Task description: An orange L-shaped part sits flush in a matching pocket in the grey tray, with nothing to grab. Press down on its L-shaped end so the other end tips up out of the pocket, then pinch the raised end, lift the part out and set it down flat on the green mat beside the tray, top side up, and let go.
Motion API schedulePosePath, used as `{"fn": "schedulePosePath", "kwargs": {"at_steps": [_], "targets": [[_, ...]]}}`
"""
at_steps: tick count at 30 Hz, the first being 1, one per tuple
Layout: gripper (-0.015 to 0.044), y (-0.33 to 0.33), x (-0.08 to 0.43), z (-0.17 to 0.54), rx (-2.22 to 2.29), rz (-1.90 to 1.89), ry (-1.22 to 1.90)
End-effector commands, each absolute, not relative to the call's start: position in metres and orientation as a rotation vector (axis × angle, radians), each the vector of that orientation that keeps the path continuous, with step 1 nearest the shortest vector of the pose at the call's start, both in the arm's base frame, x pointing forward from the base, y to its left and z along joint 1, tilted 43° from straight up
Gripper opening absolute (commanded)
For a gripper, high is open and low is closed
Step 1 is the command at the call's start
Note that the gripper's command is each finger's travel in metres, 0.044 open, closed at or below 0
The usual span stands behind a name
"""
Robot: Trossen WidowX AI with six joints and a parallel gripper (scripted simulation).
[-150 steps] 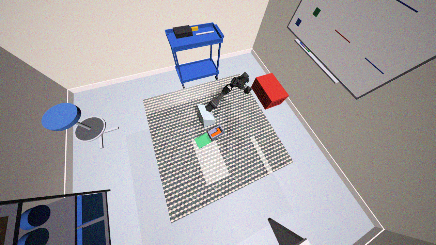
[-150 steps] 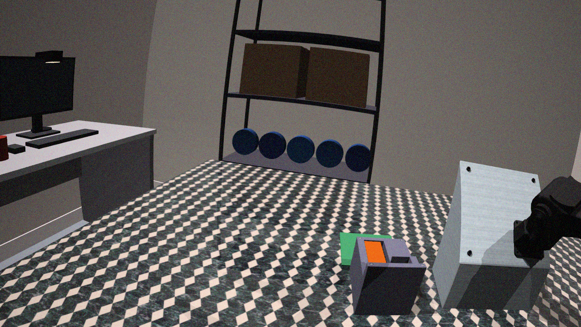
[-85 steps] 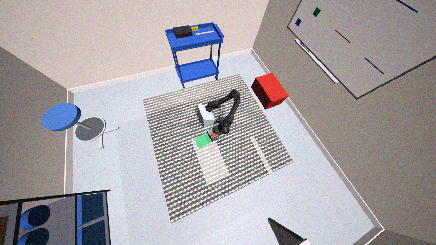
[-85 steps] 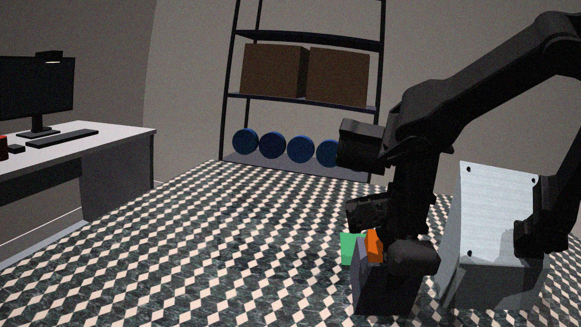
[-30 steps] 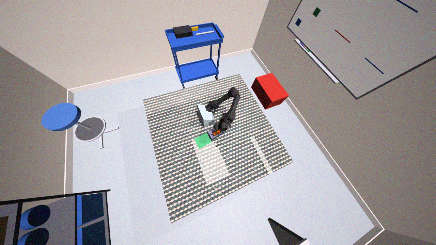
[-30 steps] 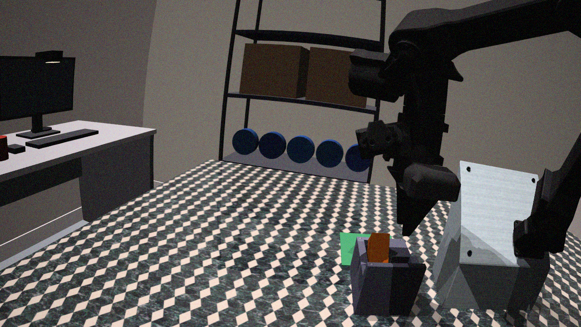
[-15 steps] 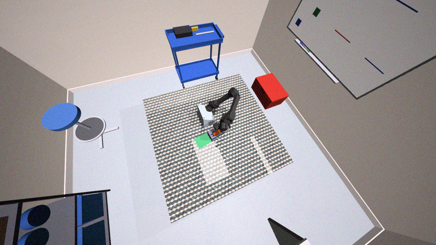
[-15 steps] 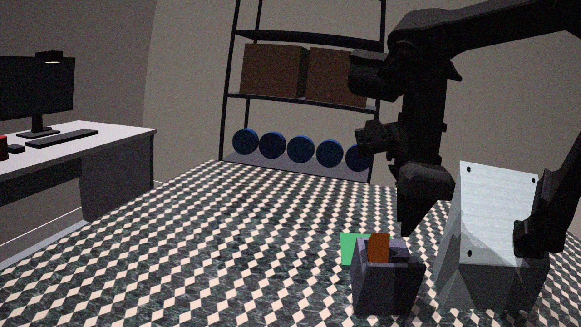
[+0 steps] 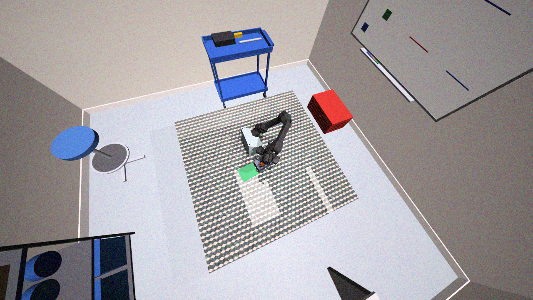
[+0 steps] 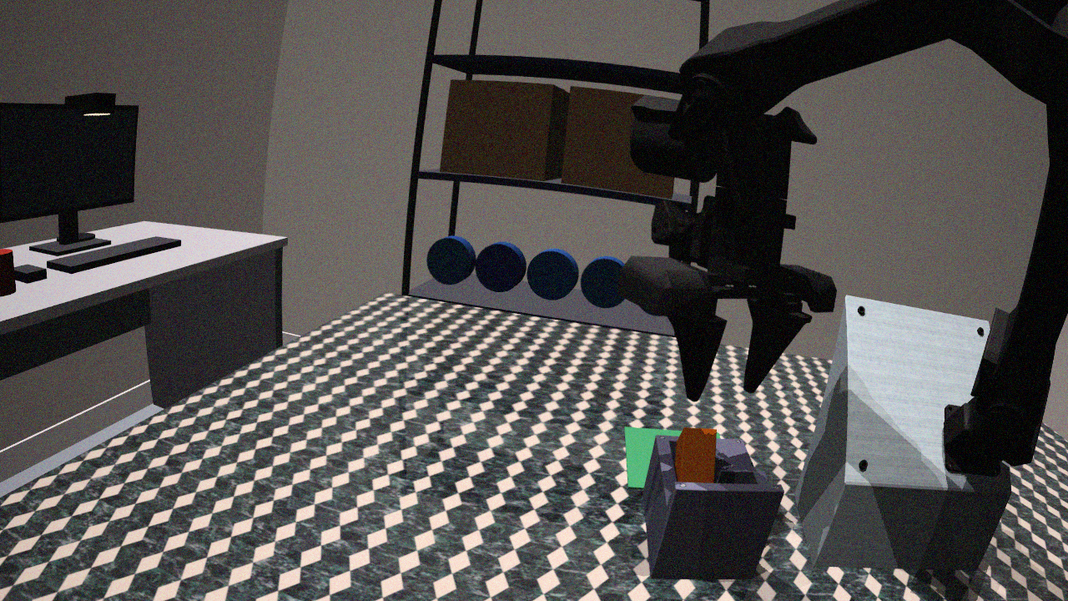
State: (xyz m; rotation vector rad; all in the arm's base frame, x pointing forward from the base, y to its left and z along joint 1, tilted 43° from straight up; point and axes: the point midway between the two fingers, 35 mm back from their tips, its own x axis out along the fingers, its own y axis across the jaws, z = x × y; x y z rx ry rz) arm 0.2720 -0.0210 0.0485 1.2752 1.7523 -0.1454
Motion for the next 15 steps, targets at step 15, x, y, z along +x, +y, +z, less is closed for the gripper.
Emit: {"fn": "schedulePosePath", "kwargs": {"at_steps": [15], "targets": [[0.0280,-0.023,0.278,0.014,1.607,-0.596,1.767]]}}
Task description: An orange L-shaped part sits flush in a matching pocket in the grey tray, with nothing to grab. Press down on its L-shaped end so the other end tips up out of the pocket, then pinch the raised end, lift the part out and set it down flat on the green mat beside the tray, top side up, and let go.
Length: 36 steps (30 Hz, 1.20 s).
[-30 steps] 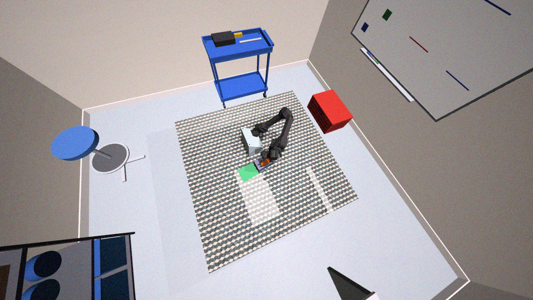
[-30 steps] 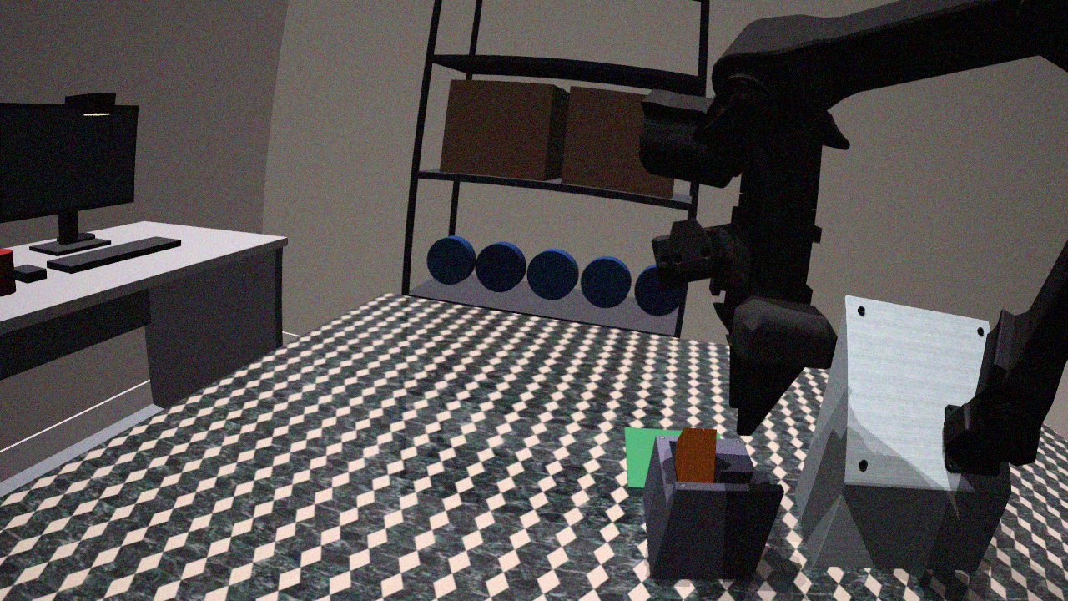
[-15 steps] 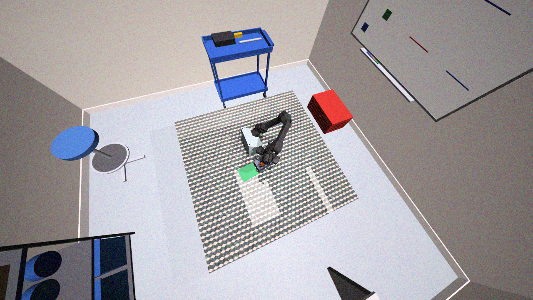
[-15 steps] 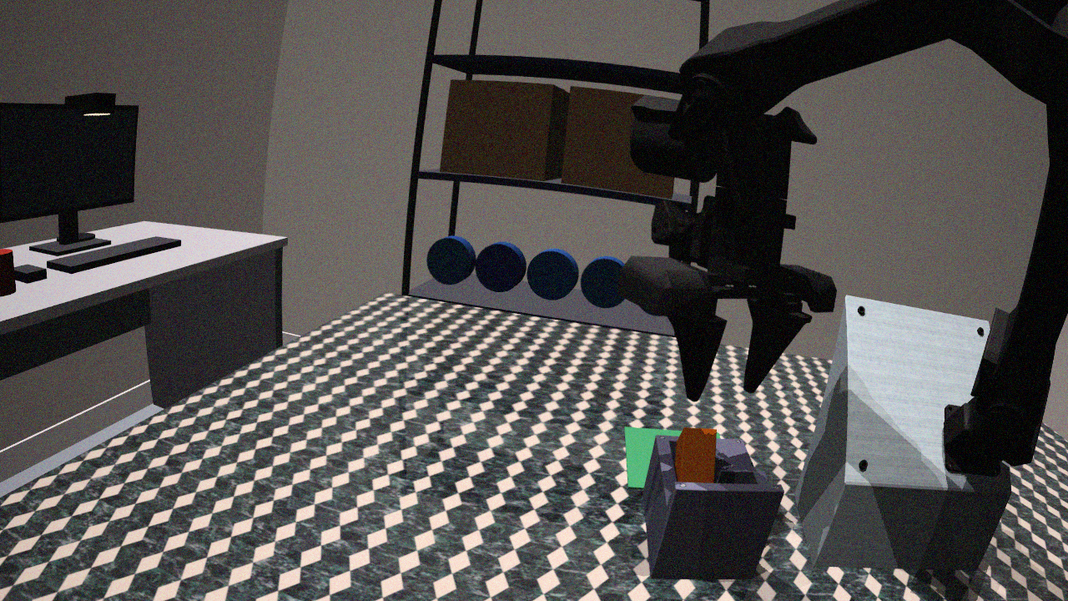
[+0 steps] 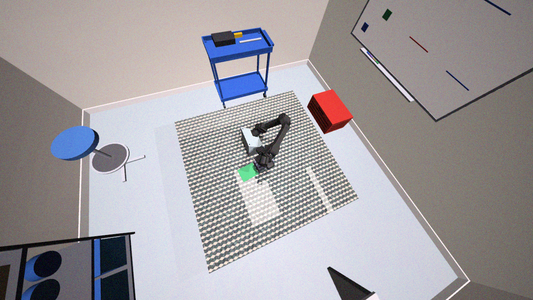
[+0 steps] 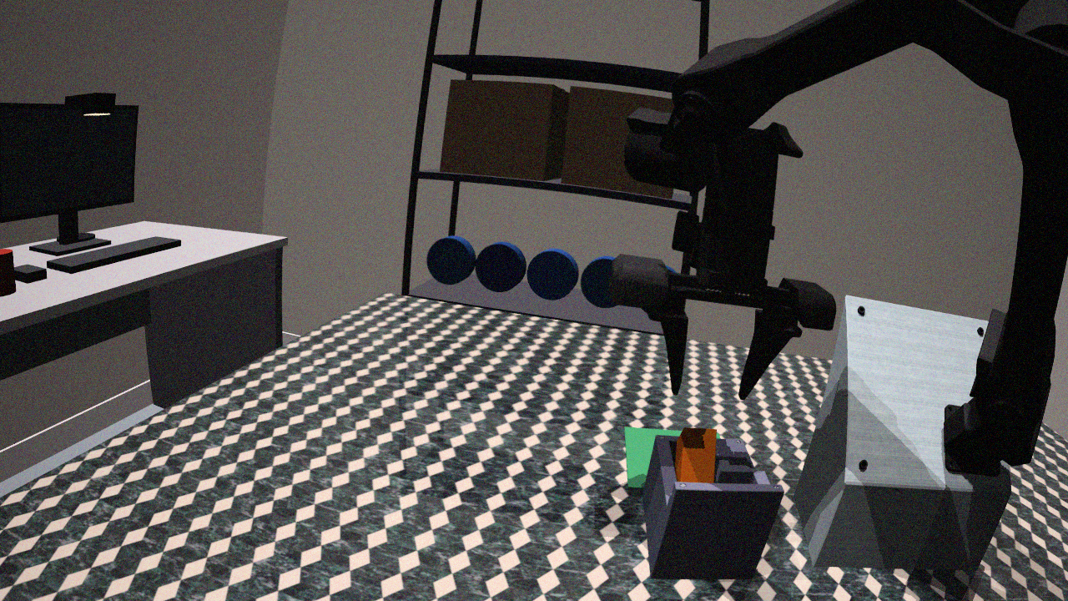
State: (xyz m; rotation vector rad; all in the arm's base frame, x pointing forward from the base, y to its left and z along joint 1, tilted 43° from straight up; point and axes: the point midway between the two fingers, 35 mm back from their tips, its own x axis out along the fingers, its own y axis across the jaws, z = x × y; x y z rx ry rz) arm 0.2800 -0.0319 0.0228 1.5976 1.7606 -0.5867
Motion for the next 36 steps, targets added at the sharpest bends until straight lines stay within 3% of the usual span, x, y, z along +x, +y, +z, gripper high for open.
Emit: {"fn": "schedulePosePath", "kwargs": {"at_steps": [1,35,36], "targets": [[0.0280,-0.021,0.278,0.012,1.607,-0.595,1.767],[0.0280,0.013,0.277,-0.024,1.608,-0.593,1.768],[0.0254,0.011,0.277,-0.022,1.600,-0.590,1.770]]}}
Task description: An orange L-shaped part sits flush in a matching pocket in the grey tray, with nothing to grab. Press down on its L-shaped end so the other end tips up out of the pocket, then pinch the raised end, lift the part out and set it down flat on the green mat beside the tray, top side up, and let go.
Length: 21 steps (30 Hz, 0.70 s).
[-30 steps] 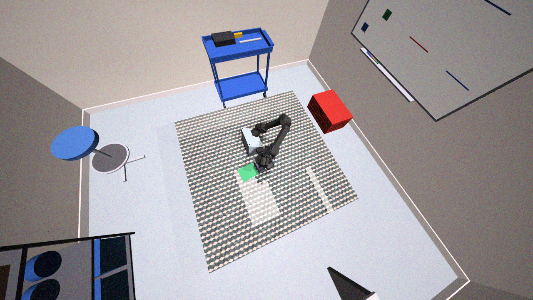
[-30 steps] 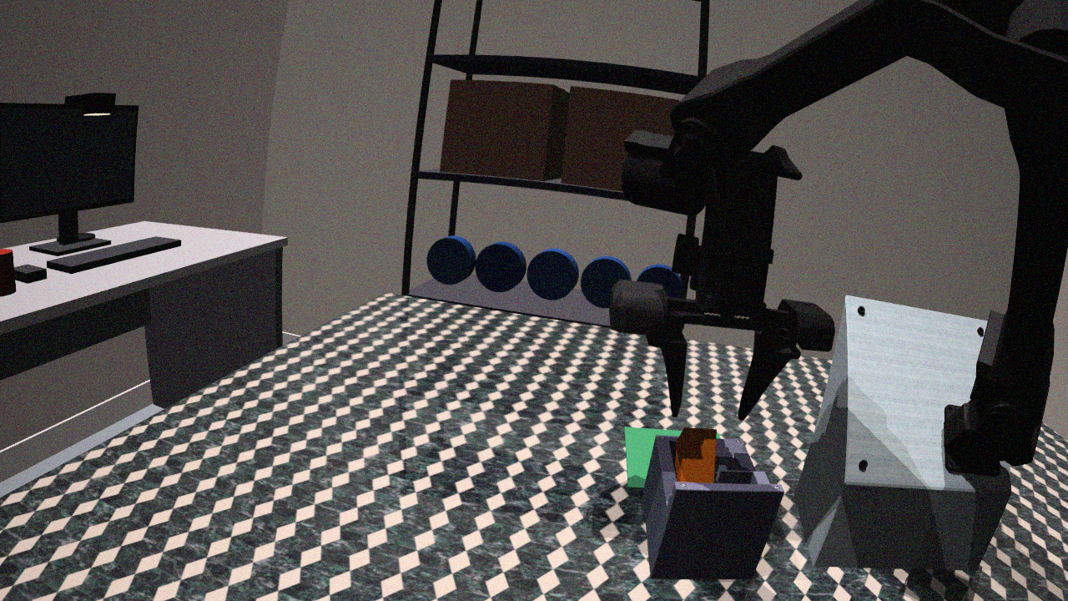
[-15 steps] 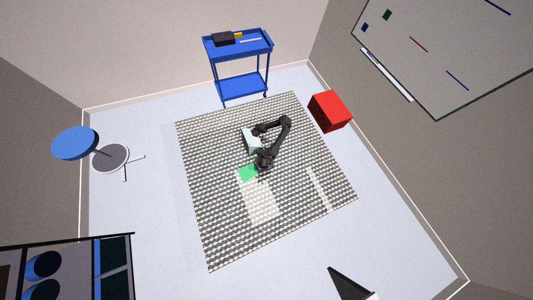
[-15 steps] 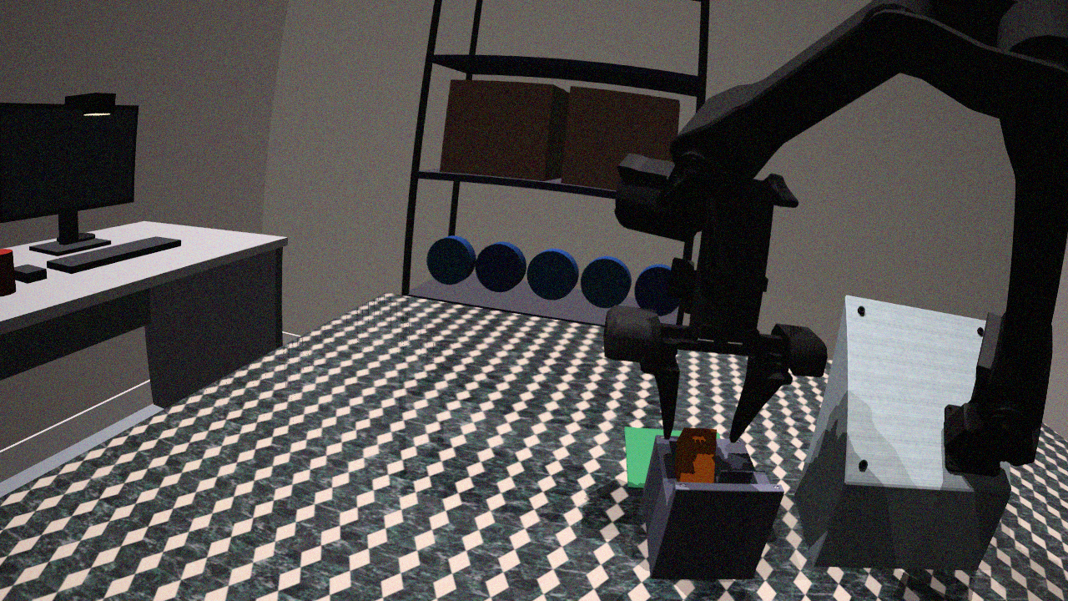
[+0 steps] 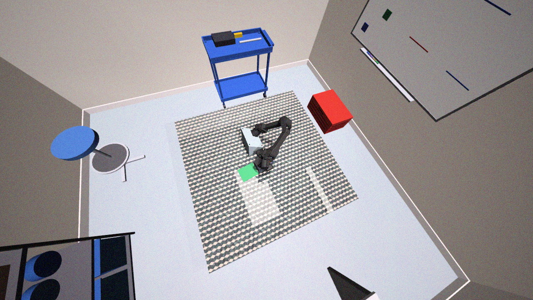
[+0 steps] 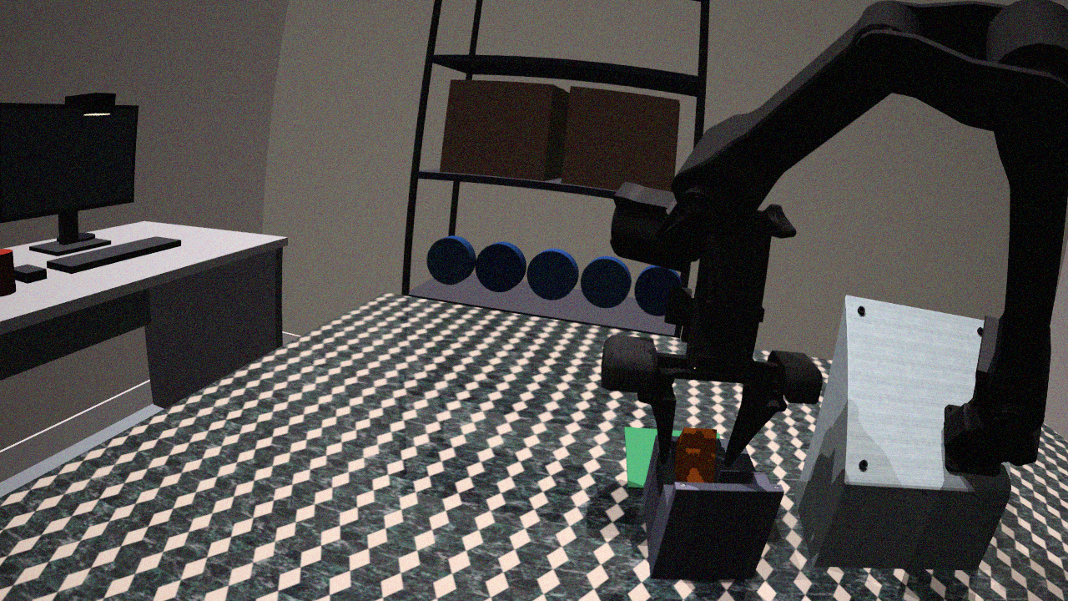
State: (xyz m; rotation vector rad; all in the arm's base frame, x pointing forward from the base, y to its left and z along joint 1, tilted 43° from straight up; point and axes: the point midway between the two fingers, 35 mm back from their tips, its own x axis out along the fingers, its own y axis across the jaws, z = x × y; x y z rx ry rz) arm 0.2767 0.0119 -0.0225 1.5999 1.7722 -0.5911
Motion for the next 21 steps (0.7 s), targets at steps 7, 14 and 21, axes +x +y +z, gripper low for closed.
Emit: {"fn": "schedulePosePath", "kwargs": {"at_steps": [7,14,21], "targets": [[0.0129,0.0111,0.2771,-0.0219,1.600,-0.590,1.770],[0.0082,0.0111,0.2771,-0.0219,1.600,-0.590,1.770],[0.0000,0.0111,0.2771,-0.0219,1.600,-0.590,1.770]]}}
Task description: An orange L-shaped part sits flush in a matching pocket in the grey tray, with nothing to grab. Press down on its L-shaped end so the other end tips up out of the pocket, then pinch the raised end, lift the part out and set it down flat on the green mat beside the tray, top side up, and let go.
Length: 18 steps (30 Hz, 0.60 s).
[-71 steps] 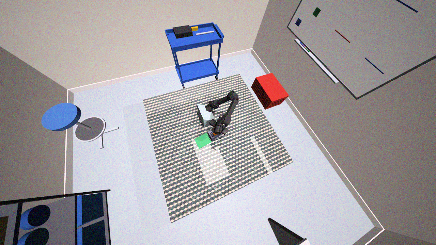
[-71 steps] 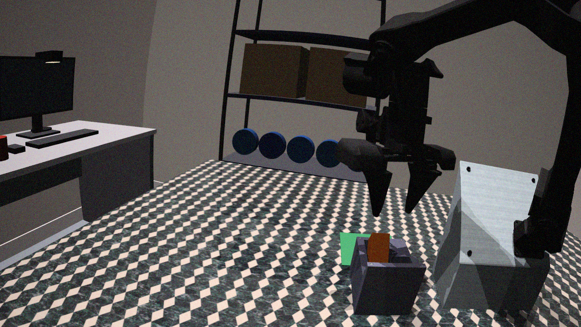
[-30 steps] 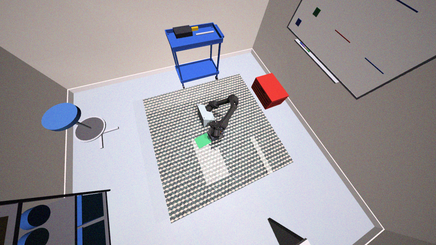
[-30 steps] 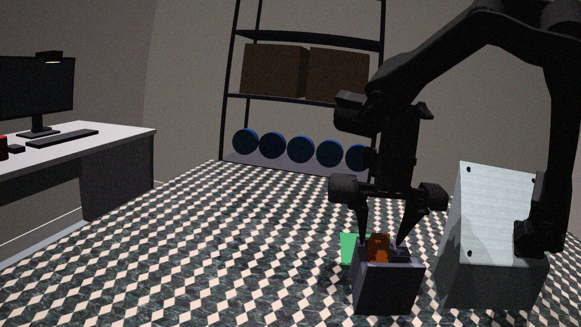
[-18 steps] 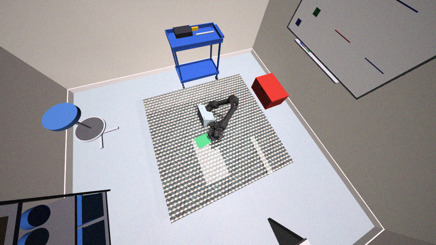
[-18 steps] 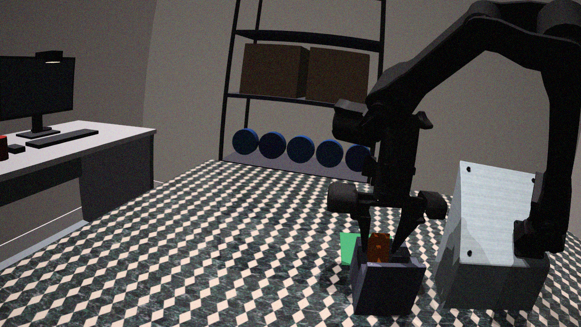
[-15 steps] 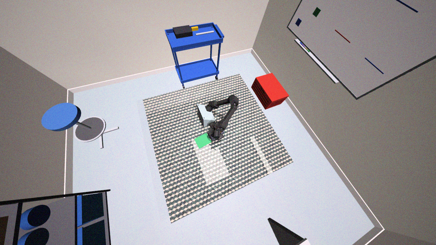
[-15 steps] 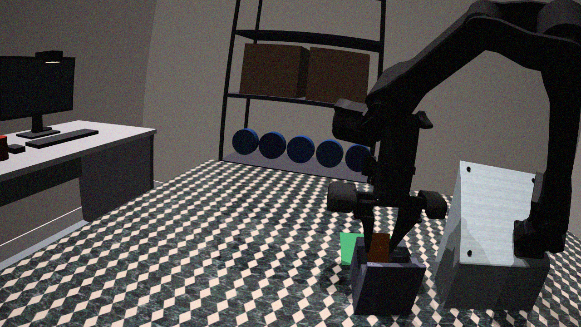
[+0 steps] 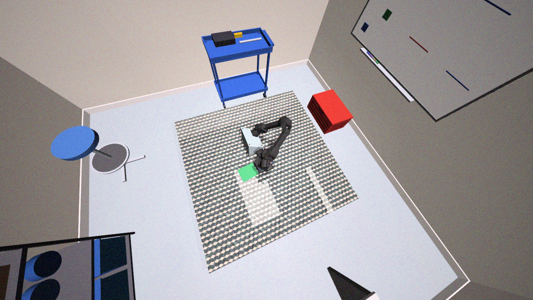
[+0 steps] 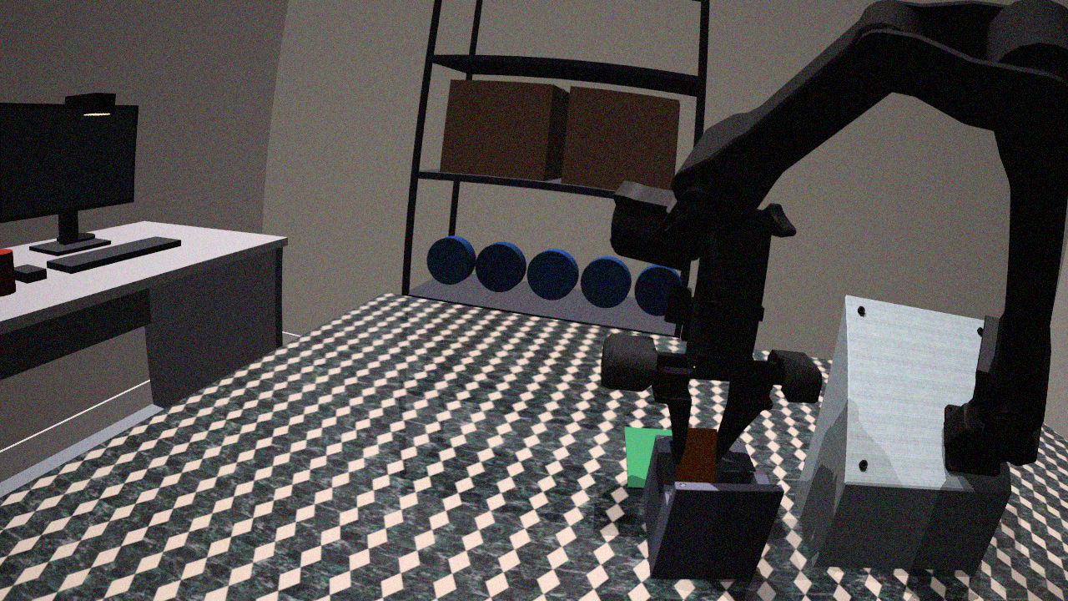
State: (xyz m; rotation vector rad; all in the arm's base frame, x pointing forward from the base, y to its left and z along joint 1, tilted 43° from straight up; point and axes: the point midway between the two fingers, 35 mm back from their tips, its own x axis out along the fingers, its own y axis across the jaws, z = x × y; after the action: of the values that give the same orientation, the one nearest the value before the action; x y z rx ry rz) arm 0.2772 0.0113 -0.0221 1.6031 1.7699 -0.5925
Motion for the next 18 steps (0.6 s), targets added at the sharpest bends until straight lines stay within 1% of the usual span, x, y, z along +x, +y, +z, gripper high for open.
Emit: {"fn": "schedulePosePath", "kwargs": {"at_steps": [1,18], "targets": [[0.0000,0.011,0.277,-0.022,1.600,-0.590,1.770],[0.0000,-0.005,0.278,-0.005,1.606,-0.594,1.768]]}}
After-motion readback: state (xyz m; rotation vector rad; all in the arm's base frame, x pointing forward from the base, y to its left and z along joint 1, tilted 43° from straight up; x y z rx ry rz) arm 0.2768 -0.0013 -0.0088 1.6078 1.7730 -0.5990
